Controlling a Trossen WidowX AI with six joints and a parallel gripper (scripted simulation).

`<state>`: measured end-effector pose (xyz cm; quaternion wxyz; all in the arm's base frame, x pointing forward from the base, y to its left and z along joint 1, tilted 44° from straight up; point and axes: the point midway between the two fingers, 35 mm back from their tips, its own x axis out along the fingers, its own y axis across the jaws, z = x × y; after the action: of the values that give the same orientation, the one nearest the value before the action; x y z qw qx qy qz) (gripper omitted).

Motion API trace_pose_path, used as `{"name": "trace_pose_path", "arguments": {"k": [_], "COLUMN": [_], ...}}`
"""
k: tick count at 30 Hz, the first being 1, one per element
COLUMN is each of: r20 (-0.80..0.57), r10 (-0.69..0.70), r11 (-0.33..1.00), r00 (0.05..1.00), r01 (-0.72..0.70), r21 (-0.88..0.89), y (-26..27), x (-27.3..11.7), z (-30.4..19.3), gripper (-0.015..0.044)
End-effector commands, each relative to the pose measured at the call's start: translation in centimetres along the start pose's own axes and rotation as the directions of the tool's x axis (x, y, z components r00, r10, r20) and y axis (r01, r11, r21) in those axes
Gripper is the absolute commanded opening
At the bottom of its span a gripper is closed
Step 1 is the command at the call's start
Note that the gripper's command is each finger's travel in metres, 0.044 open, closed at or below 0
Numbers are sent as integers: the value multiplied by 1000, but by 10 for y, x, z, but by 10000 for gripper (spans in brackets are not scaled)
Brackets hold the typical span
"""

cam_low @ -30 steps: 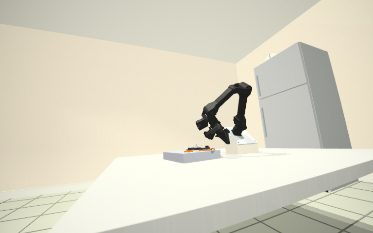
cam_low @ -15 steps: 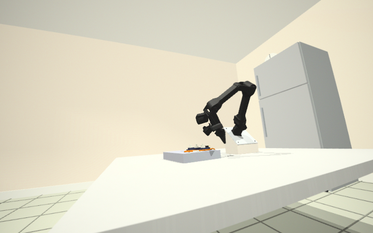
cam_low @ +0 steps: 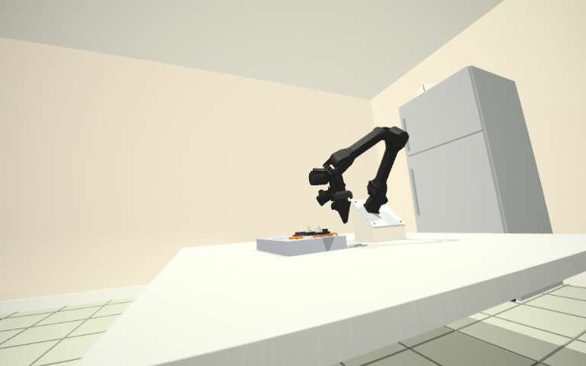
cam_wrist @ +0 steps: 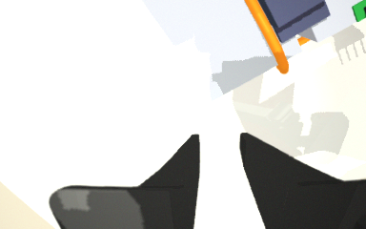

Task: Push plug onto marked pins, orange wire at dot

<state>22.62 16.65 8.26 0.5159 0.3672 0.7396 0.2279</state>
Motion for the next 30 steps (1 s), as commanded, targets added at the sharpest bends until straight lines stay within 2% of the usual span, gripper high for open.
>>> {"name": "trace_pose_path", "arguments": {"k": [1,17,30], "r20": [52,299,506], "r10": [-15,-45,-30], "r11": [998,953,884], "r00": [999,953,862], "r01": [18,130,259], "r21": [-59,-274,-389], "y": [0,5,15], "x": [-5,-31,-61], "z": [5,30,48], "gripper": [115,115,115]}}
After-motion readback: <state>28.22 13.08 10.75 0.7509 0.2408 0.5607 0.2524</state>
